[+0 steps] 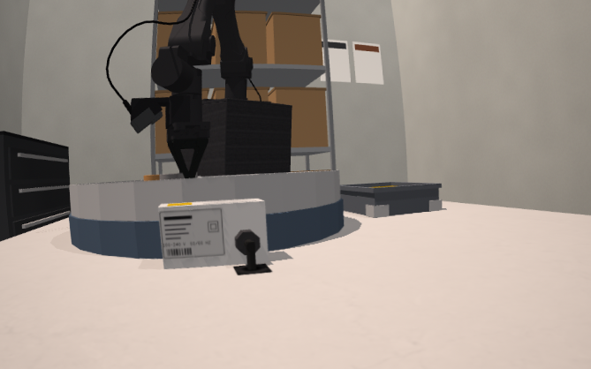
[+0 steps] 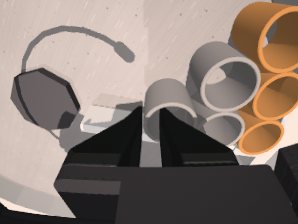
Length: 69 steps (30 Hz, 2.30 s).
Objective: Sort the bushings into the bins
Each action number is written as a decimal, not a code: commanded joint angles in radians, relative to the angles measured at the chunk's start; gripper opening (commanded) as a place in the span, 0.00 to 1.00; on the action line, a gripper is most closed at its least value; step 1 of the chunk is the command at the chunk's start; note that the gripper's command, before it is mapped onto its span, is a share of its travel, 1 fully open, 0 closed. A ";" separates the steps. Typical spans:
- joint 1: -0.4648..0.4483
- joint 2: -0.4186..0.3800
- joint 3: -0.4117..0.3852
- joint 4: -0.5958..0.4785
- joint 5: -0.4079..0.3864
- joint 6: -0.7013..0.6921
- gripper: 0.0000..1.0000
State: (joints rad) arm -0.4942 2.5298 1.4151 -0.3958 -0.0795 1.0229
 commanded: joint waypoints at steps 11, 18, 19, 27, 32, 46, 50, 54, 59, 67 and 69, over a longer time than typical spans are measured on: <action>0.001 -0.014 0.003 -0.014 0.012 0.004 0.00; 0.001 -0.014 0.003 -0.014 0.012 0.004 0.00; 0.001 -0.014 0.003 -0.014 0.012 0.004 0.00; 0.001 -0.014 0.003 -0.014 0.012 0.004 0.00; 0.001 -0.014 0.003 -0.014 0.012 0.004 0.00; 0.001 -0.014 0.003 -0.014 0.012 0.004 0.00; 0.001 -0.029 -0.003 -0.015 0.012 0.004 0.00; -0.005 -0.049 -0.022 -0.031 0.011 -0.001 0.00; -0.012 -0.081 -0.030 -0.054 0.011 -0.008 0.00; -0.019 -0.185 -0.036 -0.143 0.009 -0.015 0.00; -0.021 -0.203 -0.039 -0.161 0.009 -0.017 0.00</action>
State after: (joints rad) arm -0.5007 2.3699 1.3891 -0.5007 -0.0795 1.0161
